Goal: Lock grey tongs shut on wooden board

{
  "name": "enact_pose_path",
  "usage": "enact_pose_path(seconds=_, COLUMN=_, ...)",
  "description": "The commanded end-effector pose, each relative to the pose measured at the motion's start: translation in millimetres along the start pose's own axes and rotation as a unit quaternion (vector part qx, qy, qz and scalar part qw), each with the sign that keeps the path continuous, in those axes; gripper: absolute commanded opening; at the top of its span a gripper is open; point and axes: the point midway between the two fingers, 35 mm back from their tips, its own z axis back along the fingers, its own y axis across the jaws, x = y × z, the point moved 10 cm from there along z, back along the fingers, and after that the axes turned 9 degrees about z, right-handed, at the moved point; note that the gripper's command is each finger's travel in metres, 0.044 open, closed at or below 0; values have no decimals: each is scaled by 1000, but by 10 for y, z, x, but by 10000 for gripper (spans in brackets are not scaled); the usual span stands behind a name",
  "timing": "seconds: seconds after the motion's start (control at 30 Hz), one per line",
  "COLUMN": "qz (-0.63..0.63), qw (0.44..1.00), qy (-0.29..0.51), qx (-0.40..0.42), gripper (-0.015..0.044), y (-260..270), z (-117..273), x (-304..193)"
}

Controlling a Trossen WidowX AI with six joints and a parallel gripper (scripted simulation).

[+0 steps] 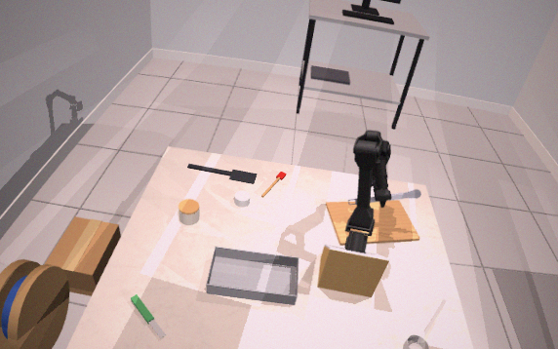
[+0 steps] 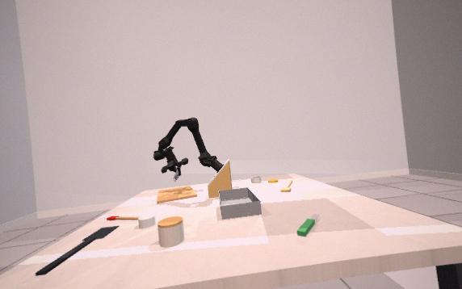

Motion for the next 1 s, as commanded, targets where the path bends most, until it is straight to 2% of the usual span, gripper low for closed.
enact_pose_path(seconds=0.0, qz=3, qw=1000, qy=-27, qx=-15, gripper=-150, y=11, z=35, x=-75)
enact_pose_path(seconds=0.53, qz=17, qw=986, qy=-120, qx=-116, gripper=-150, y=101, z=197, x=-367)
enact_pose_path(seconds=0.77, qz=24, qw=977, qy=-138, qx=-162, gripper=-150, y=137, z=273, x=-460)
enact_pose_path(seconds=0.97, qz=24, qw=977, qy=-138, qx=-163, gripper=-150, y=138, z=275, x=-463)
